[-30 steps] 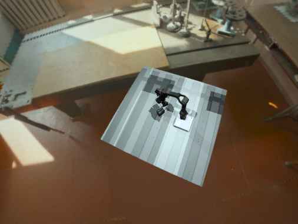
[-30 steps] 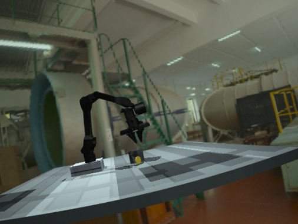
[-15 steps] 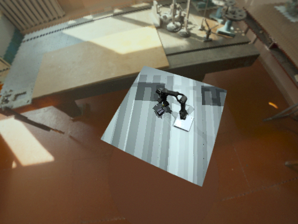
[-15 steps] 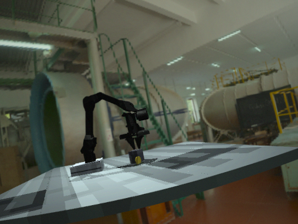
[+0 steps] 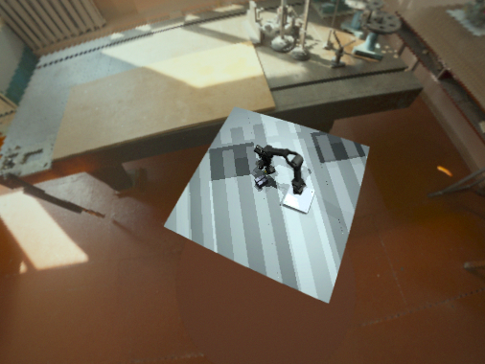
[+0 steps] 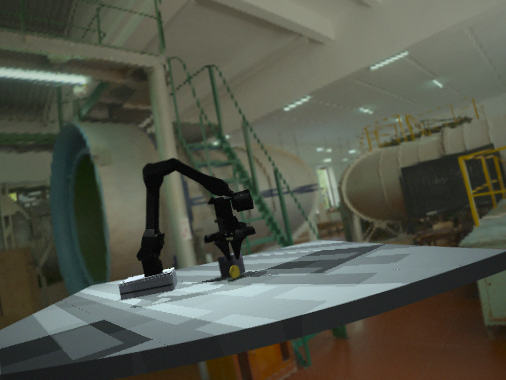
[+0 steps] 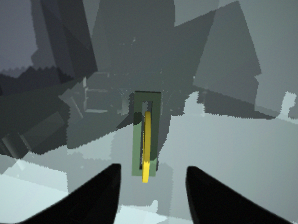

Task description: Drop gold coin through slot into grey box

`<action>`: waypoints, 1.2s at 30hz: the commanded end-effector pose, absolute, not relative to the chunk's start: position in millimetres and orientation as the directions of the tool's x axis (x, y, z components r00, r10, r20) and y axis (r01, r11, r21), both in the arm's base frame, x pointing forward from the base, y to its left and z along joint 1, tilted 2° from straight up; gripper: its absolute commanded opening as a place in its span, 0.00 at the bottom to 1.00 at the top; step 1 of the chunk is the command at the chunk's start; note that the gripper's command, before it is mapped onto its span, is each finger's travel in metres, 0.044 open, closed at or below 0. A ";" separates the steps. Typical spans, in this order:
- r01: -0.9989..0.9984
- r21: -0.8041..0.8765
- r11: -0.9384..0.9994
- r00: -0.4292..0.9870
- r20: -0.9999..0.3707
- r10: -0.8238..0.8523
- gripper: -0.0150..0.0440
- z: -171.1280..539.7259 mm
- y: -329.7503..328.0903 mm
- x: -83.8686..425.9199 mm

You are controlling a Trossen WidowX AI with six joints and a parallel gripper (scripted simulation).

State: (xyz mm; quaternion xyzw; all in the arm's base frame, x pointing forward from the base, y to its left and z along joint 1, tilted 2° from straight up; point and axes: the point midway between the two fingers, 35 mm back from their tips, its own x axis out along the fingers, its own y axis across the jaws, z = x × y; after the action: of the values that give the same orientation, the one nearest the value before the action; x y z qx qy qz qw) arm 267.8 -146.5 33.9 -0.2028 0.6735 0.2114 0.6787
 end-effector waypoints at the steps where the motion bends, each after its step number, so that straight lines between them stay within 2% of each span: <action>1: -0.559 0.018 0.829 -0.010 -1.000 0.016 0.53 24.9 -145.7 264.6; 33: -0.559 0.019 0.829 -0.010 -1.000 0.016 0.53 -22.0 -145.0 262.7; 36: -0.559 0.019 0.829 -0.010 -1.000 0.016 0.39 -22.0 -145.0 262.7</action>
State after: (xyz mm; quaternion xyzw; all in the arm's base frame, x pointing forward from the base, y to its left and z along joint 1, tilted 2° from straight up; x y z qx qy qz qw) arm 266.0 -145.9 -18.4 -0.2013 0.6747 0.2118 0.6778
